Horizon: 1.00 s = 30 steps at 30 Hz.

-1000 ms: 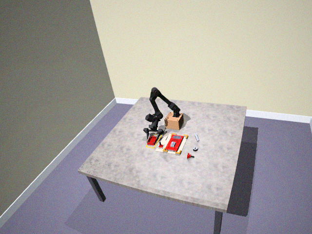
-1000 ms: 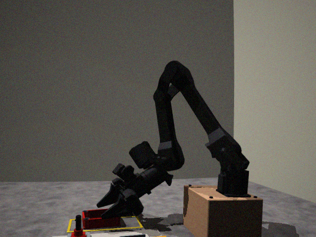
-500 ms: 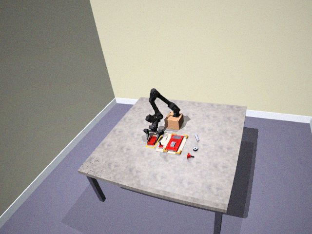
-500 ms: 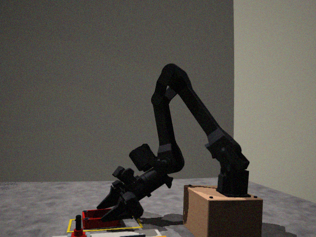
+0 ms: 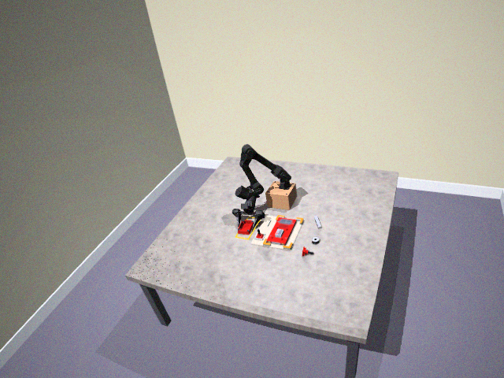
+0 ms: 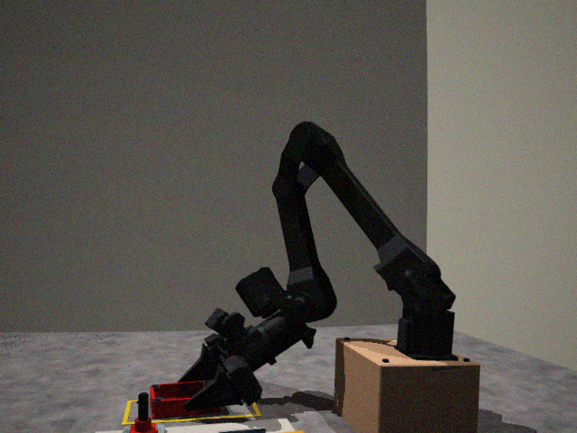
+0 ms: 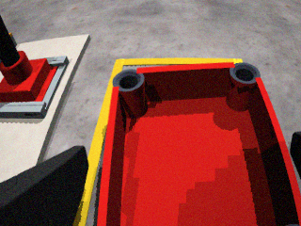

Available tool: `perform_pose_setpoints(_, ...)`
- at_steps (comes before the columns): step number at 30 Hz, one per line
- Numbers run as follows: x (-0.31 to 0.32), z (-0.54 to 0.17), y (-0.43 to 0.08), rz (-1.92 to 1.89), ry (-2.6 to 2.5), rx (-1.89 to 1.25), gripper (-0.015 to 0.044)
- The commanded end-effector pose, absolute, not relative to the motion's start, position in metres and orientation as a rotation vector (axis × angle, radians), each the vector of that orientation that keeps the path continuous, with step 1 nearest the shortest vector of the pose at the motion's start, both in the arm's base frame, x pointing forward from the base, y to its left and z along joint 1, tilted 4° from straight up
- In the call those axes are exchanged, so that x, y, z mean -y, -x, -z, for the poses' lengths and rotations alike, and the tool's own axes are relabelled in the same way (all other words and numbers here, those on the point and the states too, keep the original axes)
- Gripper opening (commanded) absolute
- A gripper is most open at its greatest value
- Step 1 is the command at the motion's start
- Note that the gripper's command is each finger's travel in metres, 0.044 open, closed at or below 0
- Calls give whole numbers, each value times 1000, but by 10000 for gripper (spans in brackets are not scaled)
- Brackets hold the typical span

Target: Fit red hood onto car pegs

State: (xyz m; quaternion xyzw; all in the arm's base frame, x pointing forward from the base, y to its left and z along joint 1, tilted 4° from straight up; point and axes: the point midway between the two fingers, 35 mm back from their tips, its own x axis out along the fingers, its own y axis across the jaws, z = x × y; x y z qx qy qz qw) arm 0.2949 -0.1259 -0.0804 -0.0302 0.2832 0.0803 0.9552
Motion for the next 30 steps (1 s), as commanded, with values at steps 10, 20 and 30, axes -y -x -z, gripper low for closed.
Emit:
perform_pose_setpoints(10,126,80,-295,-163,61,-575,315)
perform_pose_setpoints(20,127,69,-297,-163,62,-575,111)
perform_pose_setpoints(30,128,44,-300,-163,62,-574,0)
